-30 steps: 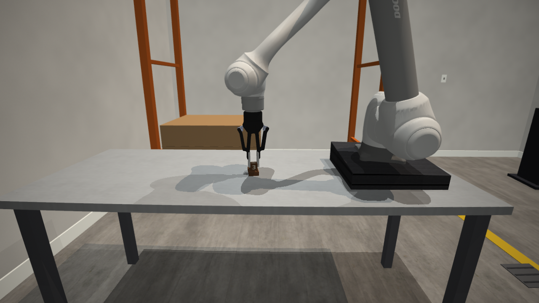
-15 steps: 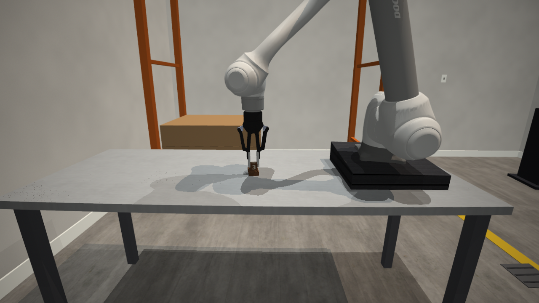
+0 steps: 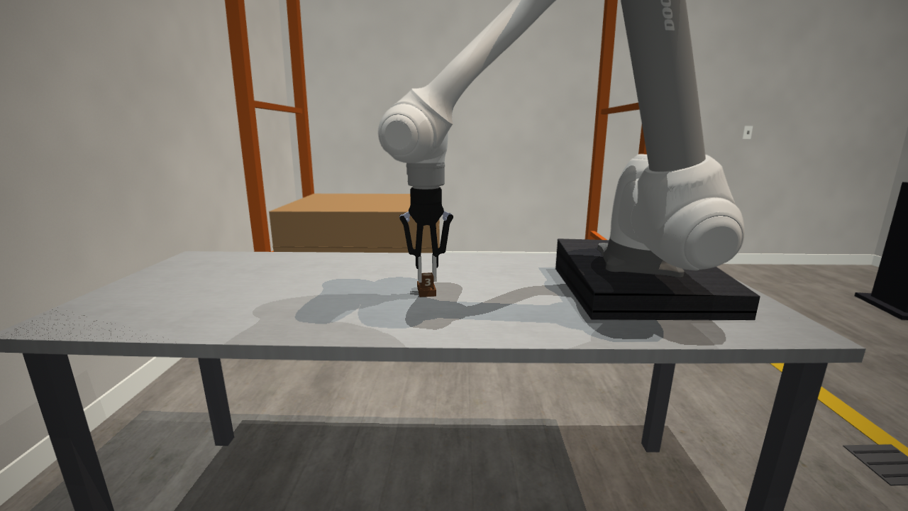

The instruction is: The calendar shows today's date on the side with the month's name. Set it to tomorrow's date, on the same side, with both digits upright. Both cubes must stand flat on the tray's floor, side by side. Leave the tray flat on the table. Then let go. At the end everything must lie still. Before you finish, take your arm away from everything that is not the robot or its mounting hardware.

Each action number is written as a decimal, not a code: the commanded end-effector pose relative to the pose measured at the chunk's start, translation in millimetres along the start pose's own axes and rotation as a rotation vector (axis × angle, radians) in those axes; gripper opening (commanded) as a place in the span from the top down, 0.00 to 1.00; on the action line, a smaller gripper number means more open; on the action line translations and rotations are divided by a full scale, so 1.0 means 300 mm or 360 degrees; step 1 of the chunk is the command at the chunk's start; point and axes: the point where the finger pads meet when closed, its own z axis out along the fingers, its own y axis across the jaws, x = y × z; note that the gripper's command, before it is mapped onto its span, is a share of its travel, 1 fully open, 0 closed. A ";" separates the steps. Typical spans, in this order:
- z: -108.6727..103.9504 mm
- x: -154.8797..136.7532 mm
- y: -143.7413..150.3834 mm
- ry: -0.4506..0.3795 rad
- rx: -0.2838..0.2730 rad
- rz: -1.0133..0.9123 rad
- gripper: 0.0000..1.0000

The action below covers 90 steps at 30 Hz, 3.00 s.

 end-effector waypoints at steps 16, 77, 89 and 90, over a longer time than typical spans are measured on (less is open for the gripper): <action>0.014 0.007 -0.008 0.0002 0.0001 -0.0011 0.84; 0.048 0.007 -0.008 0.0002 0.0001 -0.0011 0.84; 0.048 0.007 -0.008 0.0002 0.0001 -0.0011 0.84; 0.048 0.007 -0.008 0.0002 0.0001 -0.0011 0.84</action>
